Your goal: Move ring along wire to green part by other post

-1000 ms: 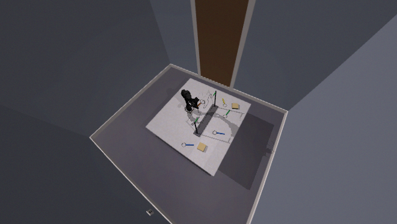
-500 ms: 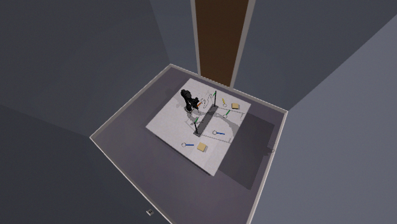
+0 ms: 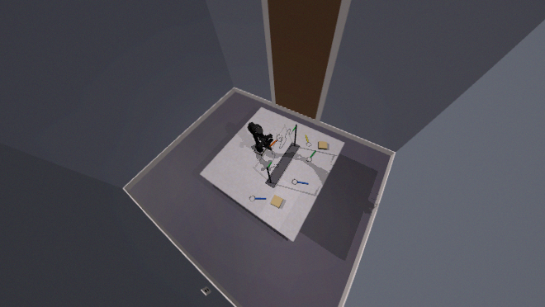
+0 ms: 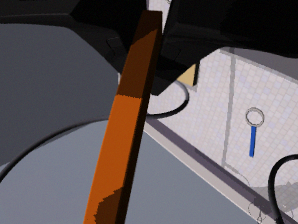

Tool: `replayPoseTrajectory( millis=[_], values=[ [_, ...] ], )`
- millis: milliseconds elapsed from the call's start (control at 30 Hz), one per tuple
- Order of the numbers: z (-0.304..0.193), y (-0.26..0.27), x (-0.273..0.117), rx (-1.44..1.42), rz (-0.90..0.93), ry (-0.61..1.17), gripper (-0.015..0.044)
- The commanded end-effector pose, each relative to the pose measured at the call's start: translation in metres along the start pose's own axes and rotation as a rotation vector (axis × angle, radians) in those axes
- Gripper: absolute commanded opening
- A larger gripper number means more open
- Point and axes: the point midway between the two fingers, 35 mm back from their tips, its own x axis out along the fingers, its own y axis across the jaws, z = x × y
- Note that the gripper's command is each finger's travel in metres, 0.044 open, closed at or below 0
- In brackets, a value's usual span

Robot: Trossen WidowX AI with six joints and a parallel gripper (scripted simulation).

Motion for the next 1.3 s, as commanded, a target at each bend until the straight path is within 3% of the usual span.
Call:
replayPoseTrajectory(
  millis=[0, 1267],
  values=[
    [0.0, -0.002, -0.001, -0.044, -0.026, -0.003, -0.015],
    [0.005, -0.022, -0.003, -0.458, -0.26, -0.031, -0.015]
  ],
)
